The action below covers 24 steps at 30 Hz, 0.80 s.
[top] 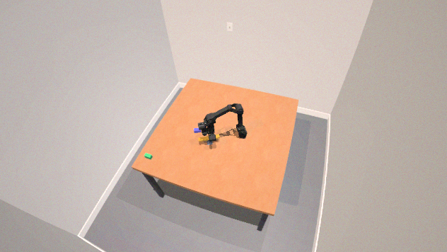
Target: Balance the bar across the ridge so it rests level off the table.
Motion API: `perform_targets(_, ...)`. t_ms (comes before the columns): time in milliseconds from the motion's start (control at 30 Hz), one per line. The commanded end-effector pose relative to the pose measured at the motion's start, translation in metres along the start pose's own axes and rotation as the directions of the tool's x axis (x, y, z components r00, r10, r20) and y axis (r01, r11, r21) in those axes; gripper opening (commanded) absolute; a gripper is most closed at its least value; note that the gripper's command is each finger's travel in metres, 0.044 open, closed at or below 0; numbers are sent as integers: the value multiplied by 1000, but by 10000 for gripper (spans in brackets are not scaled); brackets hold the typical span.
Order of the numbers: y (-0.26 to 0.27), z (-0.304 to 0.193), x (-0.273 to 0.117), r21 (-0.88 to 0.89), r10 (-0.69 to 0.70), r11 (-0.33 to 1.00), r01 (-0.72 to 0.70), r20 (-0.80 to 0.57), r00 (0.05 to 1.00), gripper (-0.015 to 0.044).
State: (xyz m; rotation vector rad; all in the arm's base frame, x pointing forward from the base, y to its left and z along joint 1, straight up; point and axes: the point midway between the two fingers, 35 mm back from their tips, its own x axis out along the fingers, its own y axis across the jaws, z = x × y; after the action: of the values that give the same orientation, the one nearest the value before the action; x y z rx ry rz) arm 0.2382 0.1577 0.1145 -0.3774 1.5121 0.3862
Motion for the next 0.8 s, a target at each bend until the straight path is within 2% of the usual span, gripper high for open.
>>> perform_targets(0, 0, 1, 0, 3, 3, 1000, -3, 3, 1000, 0)
perform_targets(767, 0, 1, 2, 3, 3, 1000, -3, 3, 1000, 0)
